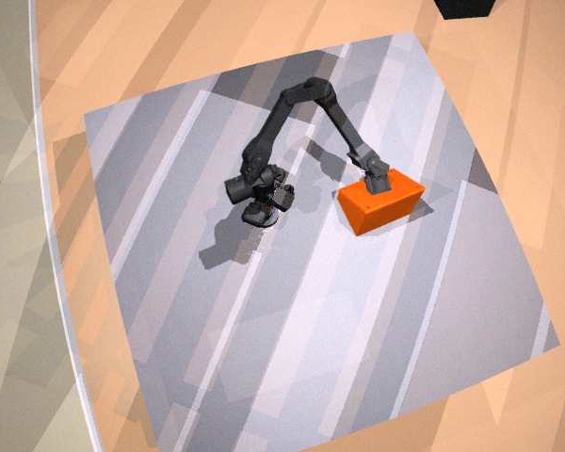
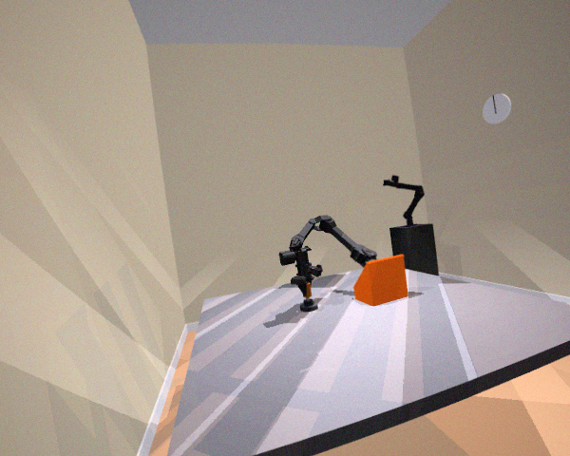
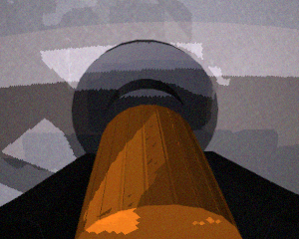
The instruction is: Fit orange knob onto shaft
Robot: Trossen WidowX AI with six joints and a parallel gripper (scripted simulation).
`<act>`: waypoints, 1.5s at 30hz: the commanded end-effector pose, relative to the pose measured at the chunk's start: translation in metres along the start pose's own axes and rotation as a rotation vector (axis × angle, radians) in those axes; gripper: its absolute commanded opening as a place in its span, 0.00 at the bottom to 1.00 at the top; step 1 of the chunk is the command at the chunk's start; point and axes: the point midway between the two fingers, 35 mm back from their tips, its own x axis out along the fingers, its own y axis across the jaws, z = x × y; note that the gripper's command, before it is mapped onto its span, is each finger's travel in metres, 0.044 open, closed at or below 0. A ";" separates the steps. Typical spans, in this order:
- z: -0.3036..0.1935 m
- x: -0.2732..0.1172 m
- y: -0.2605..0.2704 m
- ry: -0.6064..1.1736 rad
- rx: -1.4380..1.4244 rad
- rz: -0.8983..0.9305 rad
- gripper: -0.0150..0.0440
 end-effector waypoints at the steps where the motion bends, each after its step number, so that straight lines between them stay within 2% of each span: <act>1: -0.001 0.000 0.000 0.003 -0.006 0.002 0.25; 19: -0.001 -0.004 0.000 0.002 -0.006 0.002 0.25; 27: -0.001 -0.002 0.000 0.002 -0.208 0.003 0.25; 45: -0.001 0.001 0.000 0.002 -0.215 0.003 0.25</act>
